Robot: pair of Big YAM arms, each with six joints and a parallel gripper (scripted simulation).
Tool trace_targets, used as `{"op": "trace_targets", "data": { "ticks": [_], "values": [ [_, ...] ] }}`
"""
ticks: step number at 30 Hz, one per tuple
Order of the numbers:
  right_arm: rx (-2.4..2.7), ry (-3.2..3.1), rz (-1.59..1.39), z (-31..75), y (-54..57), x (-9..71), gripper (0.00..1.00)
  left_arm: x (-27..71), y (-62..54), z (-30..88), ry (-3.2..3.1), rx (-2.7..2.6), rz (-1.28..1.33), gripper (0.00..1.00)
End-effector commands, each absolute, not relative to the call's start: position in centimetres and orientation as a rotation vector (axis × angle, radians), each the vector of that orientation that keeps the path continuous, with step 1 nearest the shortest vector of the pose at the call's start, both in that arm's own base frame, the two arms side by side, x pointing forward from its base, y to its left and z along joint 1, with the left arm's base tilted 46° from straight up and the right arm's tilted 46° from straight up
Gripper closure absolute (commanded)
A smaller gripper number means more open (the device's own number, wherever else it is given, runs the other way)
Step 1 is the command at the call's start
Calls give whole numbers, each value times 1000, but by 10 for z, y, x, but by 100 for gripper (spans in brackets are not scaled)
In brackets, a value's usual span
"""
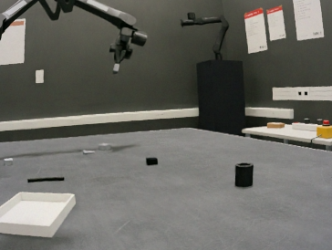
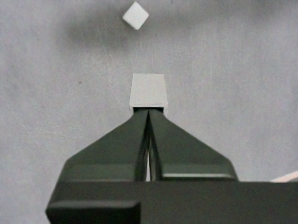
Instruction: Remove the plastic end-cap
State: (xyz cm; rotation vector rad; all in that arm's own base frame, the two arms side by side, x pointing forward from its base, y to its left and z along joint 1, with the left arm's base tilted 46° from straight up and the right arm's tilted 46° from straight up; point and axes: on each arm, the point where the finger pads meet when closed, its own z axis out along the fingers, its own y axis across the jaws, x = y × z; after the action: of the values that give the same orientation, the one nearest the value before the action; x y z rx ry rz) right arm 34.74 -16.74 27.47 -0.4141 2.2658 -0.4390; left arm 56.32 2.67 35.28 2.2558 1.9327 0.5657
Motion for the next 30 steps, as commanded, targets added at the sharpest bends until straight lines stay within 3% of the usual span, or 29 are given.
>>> {"op": "trace_targets", "data": {
  "ticks": [1,30],
  "values": [
    [-426,2244,-449,283,-166,349,0,561,22,363,1909,2253,579,100],
    [-426,2176,-498,320,-152,344,0,561,22,365,1908,2250,582,100]
  ]
}}
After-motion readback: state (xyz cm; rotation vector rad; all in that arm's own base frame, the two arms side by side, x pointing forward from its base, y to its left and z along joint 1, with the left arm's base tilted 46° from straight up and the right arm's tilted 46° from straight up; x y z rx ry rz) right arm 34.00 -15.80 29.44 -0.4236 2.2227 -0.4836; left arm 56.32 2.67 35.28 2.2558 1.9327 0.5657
